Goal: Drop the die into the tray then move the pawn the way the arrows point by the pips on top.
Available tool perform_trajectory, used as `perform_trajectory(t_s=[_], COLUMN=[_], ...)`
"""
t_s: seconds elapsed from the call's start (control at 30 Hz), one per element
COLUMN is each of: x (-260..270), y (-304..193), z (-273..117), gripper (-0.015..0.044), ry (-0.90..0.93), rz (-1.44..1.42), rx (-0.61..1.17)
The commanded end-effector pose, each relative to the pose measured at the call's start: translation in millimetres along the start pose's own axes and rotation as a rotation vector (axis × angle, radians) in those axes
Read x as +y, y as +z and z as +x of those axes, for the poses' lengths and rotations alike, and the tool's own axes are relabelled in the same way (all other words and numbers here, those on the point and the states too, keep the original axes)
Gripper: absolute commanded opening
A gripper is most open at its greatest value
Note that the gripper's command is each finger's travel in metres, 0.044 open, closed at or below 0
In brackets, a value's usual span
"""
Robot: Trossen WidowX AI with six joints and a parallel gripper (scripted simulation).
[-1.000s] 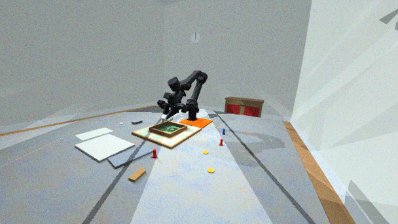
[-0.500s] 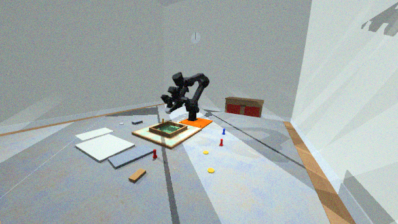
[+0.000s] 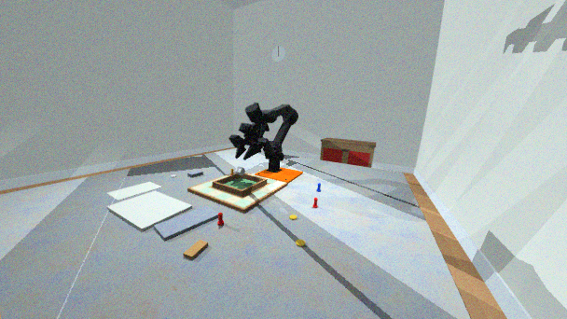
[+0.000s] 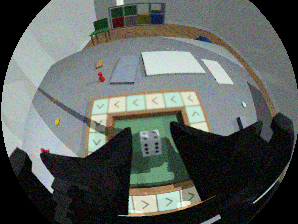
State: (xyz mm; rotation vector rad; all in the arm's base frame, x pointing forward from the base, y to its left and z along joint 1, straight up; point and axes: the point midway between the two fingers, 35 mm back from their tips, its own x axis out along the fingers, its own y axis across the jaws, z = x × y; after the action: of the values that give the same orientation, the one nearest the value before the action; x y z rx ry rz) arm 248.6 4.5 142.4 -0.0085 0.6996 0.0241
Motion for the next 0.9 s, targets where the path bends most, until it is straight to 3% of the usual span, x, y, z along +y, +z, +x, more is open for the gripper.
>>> perform_trajectory(t_s=[0.0, 0.23, 0.77, 0.87], x=[0, 0, 0, 0], y=[5, 30, 11, 12], z=[-4, -26, 20, 17], gripper=[0.0263, 0.0440, 0.0440, 0.0440], ry=[-0.001, -0.004, -0.001, 0.004], rz=[0.001, 0.006, 0.007, 0.005], rx=[0.000, 0.008, 0.809, 0.746])
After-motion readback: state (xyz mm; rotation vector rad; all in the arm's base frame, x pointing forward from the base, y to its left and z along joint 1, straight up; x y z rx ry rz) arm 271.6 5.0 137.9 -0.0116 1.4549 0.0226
